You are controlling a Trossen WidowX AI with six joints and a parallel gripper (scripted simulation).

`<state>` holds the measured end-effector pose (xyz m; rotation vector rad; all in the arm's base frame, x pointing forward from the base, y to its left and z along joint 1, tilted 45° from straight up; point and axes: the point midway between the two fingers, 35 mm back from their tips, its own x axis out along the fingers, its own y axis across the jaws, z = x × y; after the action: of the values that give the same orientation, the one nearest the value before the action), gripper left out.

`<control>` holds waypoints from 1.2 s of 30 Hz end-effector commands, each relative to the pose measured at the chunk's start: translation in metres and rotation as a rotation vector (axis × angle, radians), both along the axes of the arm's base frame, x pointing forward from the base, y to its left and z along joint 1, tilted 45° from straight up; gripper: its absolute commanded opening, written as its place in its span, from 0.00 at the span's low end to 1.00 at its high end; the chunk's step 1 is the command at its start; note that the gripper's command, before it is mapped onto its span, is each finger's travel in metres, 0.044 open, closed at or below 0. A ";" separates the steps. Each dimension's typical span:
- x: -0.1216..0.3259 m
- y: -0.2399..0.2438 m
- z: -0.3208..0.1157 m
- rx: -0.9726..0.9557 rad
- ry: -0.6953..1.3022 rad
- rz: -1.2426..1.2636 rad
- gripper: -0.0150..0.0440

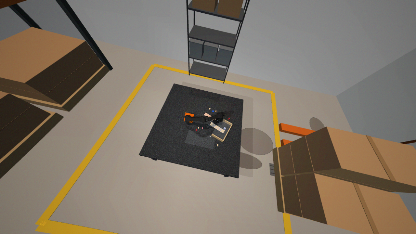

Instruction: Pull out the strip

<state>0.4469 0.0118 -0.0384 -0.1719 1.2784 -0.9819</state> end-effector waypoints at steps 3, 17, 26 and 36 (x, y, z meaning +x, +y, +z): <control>-0.001 -0.007 -0.006 -0.004 0.004 0.003 0.68; -0.001 -0.010 -0.010 -0.001 0.001 -0.001 0.49; -0.006 -0.007 -0.007 -0.001 0.001 -0.001 0.25; -0.037 0.010 0.013 -0.001 0.005 0.002 0.25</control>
<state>0.4177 0.0172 -0.0301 -0.1803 1.2812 -0.9811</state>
